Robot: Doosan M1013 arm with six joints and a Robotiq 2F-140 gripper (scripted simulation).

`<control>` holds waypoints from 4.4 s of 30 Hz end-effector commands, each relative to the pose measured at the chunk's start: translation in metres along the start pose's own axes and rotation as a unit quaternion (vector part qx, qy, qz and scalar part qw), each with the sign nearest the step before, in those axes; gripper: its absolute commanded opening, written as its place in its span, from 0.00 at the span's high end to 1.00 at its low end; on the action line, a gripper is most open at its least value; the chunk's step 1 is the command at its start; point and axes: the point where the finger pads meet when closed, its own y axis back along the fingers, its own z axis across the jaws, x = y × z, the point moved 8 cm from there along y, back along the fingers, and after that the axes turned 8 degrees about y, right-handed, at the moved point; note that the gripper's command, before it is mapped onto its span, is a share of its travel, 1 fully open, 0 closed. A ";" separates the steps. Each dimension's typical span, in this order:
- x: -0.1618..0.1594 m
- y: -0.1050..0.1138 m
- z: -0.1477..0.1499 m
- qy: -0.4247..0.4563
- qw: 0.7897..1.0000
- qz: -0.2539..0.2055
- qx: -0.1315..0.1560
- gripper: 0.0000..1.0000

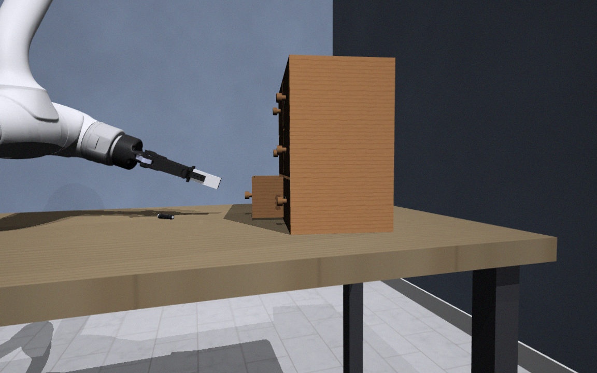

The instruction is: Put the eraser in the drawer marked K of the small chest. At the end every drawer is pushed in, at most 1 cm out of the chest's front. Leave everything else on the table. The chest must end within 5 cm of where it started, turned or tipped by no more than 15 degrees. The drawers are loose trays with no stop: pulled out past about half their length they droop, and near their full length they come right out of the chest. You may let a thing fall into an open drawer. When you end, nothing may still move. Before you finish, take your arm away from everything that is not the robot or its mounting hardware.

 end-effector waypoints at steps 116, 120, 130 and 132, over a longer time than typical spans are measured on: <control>0.010 -0.111 0.001 0.000 1.000 0.001 0.000 1.00; 0.011 -0.114 0.001 0.000 1.000 0.001 0.000 1.00; 0.014 -0.123 0.002 0.000 1.000 0.001 0.000 1.00; 0.015 -0.124 0.002 0.000 1.000 0.001 0.000 1.00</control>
